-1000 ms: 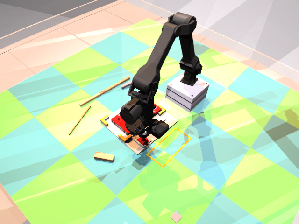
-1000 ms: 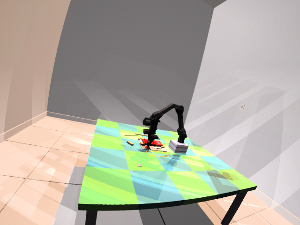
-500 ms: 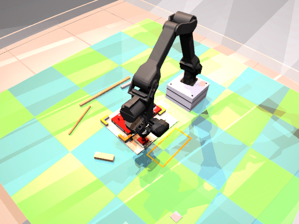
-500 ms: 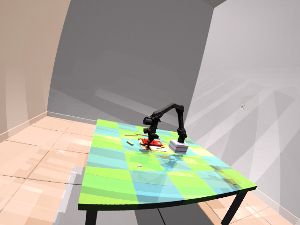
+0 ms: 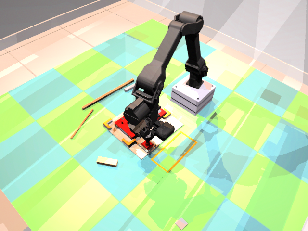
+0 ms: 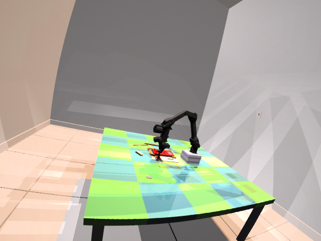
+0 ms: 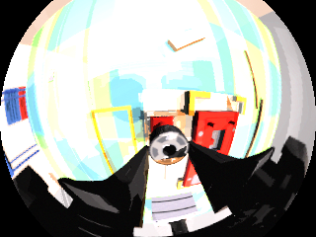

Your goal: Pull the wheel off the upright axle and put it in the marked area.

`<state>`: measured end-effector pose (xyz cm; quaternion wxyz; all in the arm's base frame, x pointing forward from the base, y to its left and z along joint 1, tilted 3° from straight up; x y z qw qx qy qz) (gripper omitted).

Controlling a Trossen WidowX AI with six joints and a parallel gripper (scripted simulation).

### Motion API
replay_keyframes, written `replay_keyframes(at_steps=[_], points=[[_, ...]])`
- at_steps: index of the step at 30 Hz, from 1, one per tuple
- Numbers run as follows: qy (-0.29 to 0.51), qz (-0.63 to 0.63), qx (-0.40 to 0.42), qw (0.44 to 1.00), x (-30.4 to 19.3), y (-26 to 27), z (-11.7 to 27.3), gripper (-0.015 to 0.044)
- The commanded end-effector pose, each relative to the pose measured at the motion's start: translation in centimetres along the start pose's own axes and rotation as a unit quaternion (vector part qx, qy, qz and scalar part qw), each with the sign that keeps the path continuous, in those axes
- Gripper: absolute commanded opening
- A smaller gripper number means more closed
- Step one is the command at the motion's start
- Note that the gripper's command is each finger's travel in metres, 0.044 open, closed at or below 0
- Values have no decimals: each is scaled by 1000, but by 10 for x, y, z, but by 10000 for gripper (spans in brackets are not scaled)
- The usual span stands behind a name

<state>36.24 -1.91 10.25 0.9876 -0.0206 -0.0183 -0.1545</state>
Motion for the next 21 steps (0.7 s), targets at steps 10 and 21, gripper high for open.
replay_keyframes(at_steps=[10, 21], points=[[2, 0, -1, 1000, -2, 1, 28, 0], [3, -1, 2, 1000, -38, 53, 34, 0]])
Point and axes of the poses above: the point midway between the two fingers, 35 mm back from their tips, its own z axis back along the fingers, its own y axis across the jaws, x = y × z, the point moved 7 cm from there along z, back along the fingers, and after that the axes turned 8 degrees about -z, right-handed, at the moved point
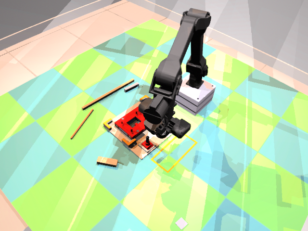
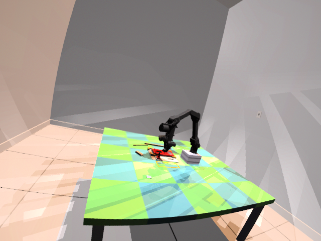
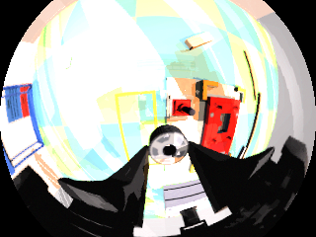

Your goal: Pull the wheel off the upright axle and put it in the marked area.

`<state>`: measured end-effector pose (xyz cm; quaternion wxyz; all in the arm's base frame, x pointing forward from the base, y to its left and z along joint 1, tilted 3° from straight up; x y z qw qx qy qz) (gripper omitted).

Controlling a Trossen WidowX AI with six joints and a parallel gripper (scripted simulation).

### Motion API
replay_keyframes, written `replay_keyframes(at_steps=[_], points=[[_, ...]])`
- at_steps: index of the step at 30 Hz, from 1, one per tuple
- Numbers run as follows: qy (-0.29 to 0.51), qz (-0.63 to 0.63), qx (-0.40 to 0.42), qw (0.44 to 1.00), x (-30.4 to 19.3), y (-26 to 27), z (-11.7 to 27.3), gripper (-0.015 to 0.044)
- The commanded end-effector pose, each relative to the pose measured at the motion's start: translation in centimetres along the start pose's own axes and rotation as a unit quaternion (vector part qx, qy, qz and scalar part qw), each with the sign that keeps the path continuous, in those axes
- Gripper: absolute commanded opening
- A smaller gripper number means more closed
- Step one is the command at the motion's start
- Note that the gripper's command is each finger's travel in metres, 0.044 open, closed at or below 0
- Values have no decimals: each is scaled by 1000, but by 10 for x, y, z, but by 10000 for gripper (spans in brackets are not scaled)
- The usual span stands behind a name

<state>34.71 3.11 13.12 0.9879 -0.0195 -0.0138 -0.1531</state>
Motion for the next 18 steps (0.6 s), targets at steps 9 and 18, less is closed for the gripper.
replay_keyframes(at_steps=[9, 18], points=[[-1, -4, 4, 1000, -41, 43, 6, 0], [-1, -4, 4, 1000, -41, 43, -14, 0]])
Point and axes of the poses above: the point midway between the two fingers, 35 mm back from their tips, its own z axis back along the fingers, its own y axis across the jaws, x = y × z, the point moved 7 cm from there along z, back along the fingers, and after that the axes turned 8 degrees about -z, right-handed, at the moved point
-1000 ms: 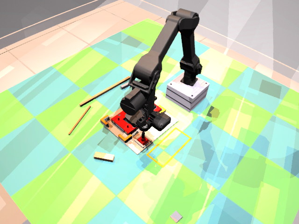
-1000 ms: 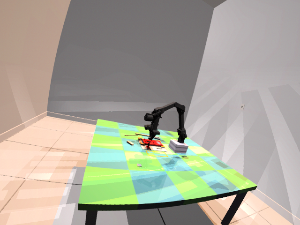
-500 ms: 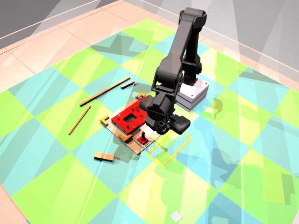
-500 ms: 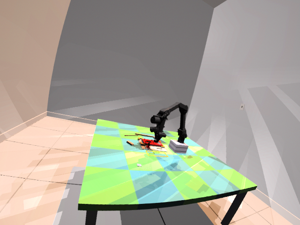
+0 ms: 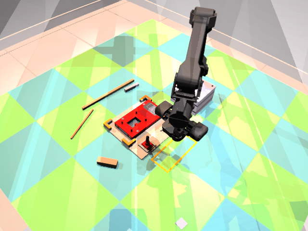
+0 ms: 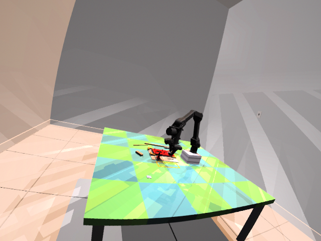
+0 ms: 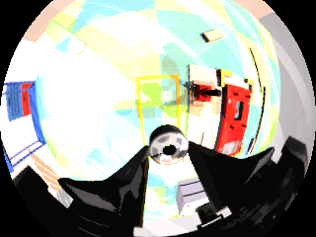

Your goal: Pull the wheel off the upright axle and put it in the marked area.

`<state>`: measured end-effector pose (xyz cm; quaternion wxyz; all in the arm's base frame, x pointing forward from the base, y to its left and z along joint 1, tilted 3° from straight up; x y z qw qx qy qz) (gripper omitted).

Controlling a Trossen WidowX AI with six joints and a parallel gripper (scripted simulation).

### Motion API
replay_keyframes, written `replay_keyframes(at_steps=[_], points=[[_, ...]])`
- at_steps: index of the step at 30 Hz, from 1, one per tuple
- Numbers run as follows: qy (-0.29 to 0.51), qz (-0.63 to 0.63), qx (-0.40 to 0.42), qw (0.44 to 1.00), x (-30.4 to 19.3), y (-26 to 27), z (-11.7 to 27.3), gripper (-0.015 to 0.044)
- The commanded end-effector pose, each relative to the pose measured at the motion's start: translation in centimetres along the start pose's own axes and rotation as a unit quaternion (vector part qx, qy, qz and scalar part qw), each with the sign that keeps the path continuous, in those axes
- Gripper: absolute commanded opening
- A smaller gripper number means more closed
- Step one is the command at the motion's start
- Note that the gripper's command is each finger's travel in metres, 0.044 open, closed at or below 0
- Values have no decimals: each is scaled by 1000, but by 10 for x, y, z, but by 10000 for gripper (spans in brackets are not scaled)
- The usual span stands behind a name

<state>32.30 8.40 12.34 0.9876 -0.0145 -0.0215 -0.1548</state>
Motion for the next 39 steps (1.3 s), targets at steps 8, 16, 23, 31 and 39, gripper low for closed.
replay_keyframes(at_steps=[8, 16, 23, 31, 39], points=[[5, -2, -3, 1000, 0, 1, -47, 0], [5, -2, -3, 1000, -3, -1, -94, 0], [8, -4, -5, 1000, -4, -1, -90, 105], [8, -3, -5, 1000, -3, -1, -83, 300], [5, -2, -3, 1000, -3, -1, -30, 300]])
Point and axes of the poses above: the point midway between the two fingers, 35 mm back from their tips, its own z axis back along the fingers, its own y axis across the jaws, x = y × z, the point moved 7 cm from there along z, back along the fingers, and after that the axes turned 8 degrees about -z, right-handed, at the moved point
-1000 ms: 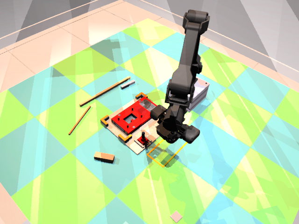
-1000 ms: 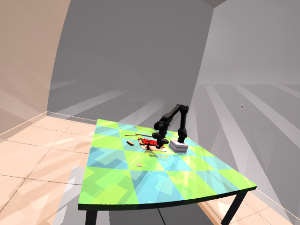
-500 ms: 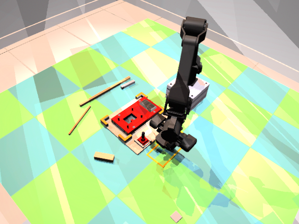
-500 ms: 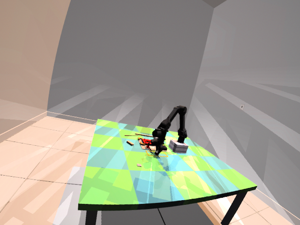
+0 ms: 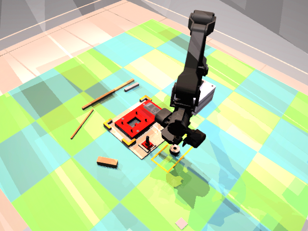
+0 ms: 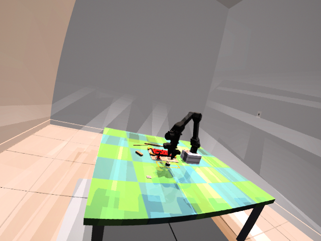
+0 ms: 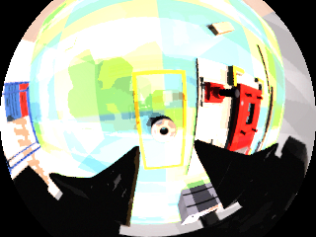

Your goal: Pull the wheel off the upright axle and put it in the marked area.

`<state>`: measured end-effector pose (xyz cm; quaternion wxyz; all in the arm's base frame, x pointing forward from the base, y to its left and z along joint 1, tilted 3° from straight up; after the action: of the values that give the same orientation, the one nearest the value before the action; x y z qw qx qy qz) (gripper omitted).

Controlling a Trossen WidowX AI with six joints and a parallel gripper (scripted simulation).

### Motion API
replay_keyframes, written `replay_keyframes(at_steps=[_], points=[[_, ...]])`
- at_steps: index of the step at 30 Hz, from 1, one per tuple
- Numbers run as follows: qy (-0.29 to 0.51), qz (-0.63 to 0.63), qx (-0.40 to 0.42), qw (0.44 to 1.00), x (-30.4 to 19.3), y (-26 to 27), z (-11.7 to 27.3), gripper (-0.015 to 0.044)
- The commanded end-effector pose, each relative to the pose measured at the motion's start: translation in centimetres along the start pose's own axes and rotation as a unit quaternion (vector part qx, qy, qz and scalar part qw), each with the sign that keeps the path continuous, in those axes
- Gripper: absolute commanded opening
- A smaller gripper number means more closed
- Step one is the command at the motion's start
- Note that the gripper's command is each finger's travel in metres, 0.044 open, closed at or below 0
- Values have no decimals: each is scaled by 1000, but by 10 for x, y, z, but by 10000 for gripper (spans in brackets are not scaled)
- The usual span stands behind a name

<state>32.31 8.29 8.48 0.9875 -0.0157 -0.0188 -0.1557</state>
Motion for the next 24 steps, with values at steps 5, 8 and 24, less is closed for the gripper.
replay_keyframes(at_steps=[5, 8, 24], points=[[2, 0, -1, 1000, -28, -17, 25, 431], [5, -1, -2, 1000, -54, -33, 43, 440], [6, -1, -3, 1000, -76, -47, 54, 440]])
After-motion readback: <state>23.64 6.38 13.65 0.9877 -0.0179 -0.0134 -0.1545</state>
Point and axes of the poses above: the point midway between the two fingers, 35 mm back from their tips, its own z axis back along the fingers, its own y axis across the jaws, x = y × z, the point moved 7 cm from there along z, back along the fingers, and after that the axes turned 8 degrees about -z, right-handed, at the moved point
